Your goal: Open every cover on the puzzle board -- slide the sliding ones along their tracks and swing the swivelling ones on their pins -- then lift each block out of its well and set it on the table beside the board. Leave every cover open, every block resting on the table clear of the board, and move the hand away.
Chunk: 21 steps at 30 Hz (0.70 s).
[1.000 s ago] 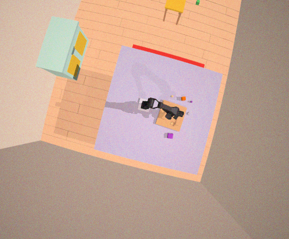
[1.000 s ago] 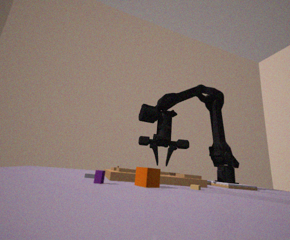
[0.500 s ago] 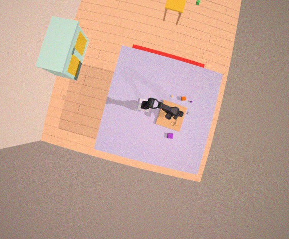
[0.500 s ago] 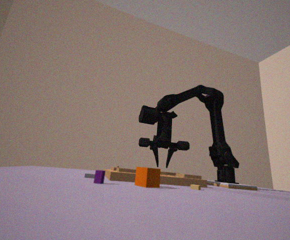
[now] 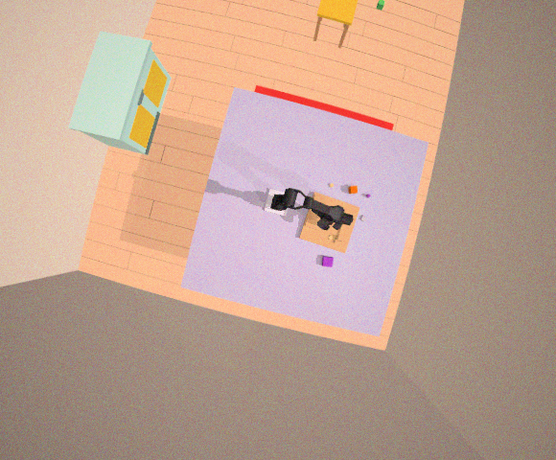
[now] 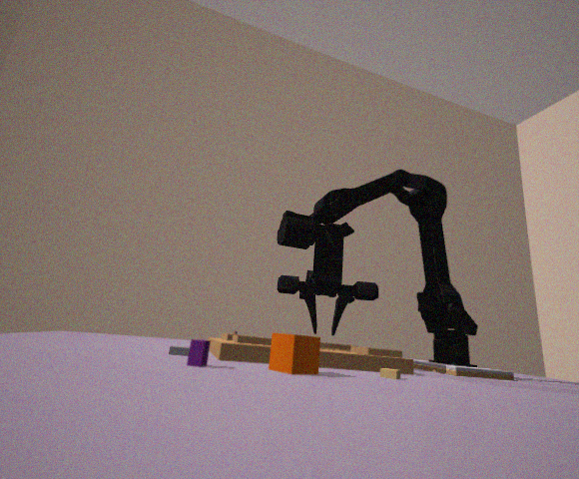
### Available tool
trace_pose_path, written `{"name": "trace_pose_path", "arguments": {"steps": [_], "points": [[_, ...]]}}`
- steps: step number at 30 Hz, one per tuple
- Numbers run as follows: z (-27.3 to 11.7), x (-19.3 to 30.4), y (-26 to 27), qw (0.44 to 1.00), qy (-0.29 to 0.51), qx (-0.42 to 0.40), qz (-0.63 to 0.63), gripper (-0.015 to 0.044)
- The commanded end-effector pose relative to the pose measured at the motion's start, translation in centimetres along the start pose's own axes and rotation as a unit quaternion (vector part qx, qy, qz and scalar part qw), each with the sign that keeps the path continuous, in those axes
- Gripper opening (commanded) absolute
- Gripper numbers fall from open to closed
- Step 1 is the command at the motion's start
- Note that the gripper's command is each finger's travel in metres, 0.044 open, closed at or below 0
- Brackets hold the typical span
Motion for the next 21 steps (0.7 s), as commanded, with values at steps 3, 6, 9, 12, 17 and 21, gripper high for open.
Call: {"name": "trace_pose_path", "arguments": {"steps": [3,6,9,12,17,21], "points": [[0.0,0.0,0.0,1.000,0.001,0.000,0.001,0.0144],[0.0,0.0,0.0,1.000,0.001,0.000,0.001,0.0144],[0.0,0.0,0.0,1.000,0.001,0.000,0.001,0.0144],[0.2,0.0,0.0,1.000,0.001,0.000,0.001,0.0144],[0.6,0.0,0.0,1.000,0.001,0.000,0.001,0.0144],[1.0,0.0,0.0,1.000,0.001,0.000,0.001,0.0144]]}}
Point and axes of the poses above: the point midway between the two fingers, 35 mm back from their tips, its own z axis out along the fingers, its own y axis across the jaws, x = y × z, the point moved 8 cm from there along -z, back along the fingers, and after that the axes turned 6 degrees about -z, right-handed, at the moved point
